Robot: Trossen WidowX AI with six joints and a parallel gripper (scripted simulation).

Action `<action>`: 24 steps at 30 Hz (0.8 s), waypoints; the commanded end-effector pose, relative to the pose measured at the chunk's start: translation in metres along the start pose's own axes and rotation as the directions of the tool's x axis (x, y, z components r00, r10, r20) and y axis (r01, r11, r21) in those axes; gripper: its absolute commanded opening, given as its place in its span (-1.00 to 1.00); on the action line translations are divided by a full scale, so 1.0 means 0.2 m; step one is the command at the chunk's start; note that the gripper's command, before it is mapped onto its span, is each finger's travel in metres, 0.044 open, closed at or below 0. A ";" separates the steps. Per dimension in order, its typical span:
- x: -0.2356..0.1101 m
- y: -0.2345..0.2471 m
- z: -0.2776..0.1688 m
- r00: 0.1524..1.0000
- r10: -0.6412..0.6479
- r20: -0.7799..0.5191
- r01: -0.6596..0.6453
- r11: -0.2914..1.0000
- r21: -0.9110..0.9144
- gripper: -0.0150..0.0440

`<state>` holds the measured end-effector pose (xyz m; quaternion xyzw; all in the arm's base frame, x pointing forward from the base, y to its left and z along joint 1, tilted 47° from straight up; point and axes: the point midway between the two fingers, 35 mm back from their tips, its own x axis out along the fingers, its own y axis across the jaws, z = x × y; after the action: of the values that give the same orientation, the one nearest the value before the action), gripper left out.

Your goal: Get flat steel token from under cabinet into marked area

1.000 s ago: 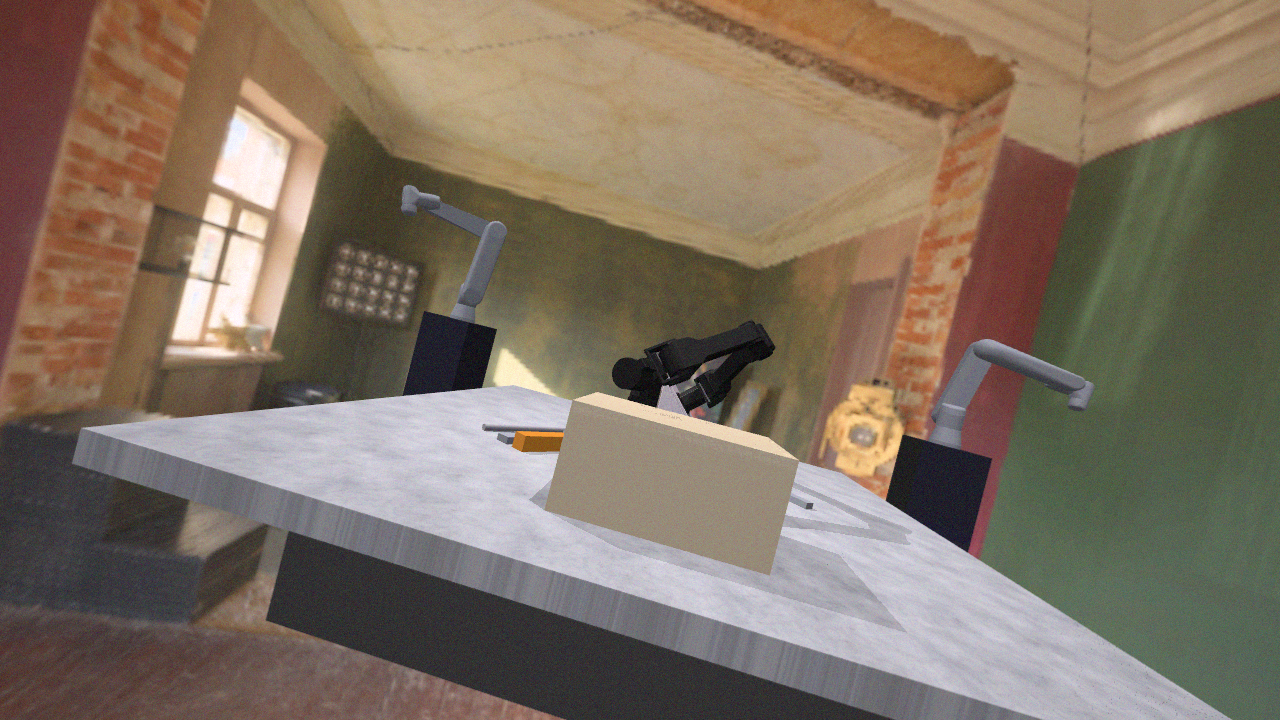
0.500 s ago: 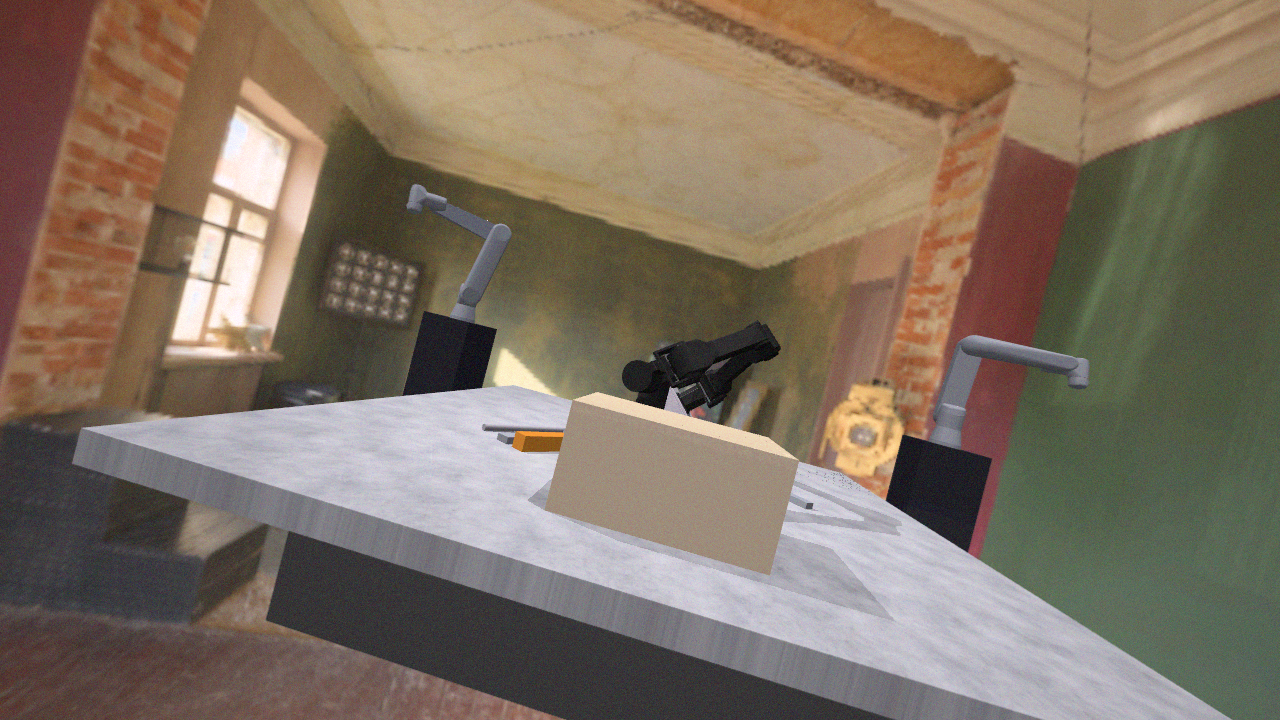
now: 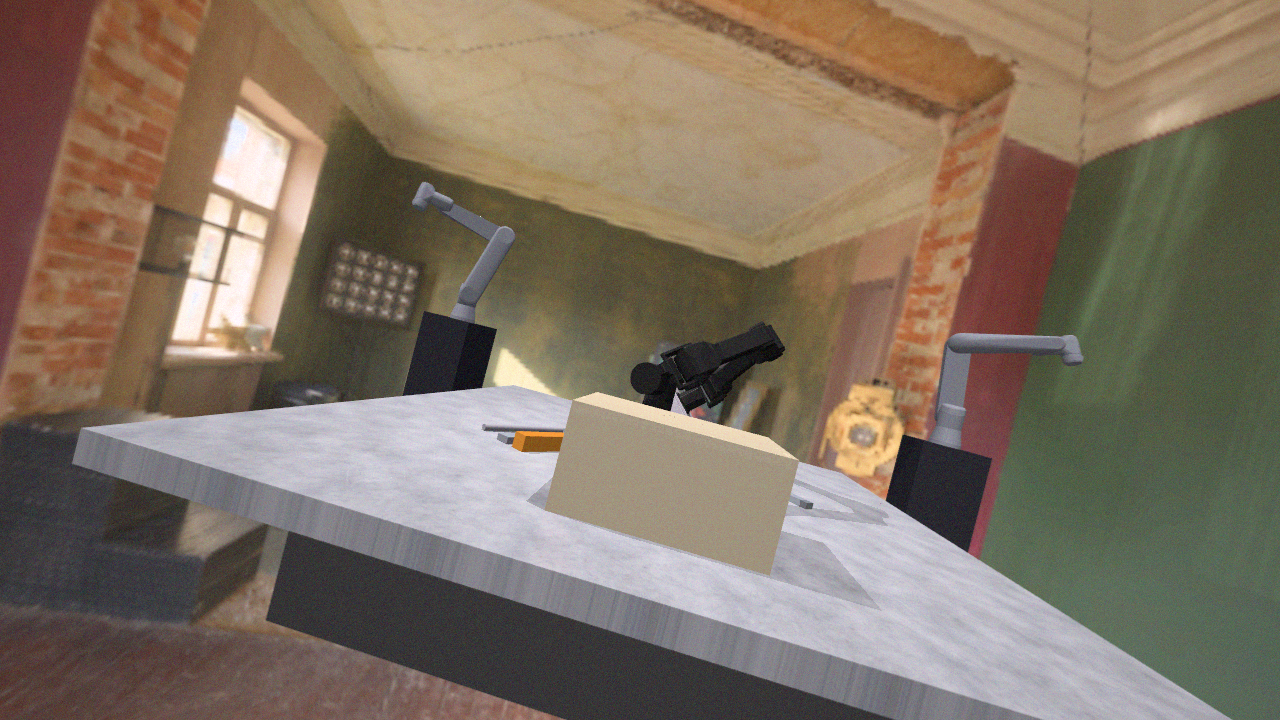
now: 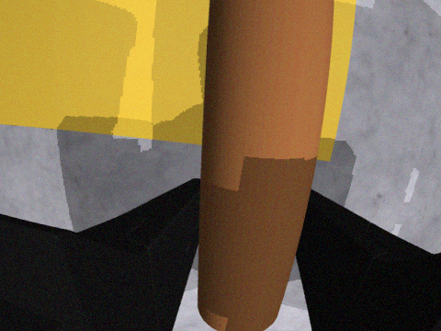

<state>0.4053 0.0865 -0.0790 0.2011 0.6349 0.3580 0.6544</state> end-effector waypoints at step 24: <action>0.01 0.01 -0.09 1.000 0.003 -0.004 -0.003 1.000 -0.004 -0.49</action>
<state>0.3923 0.0857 -0.0796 0.2006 0.6348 0.3589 0.6542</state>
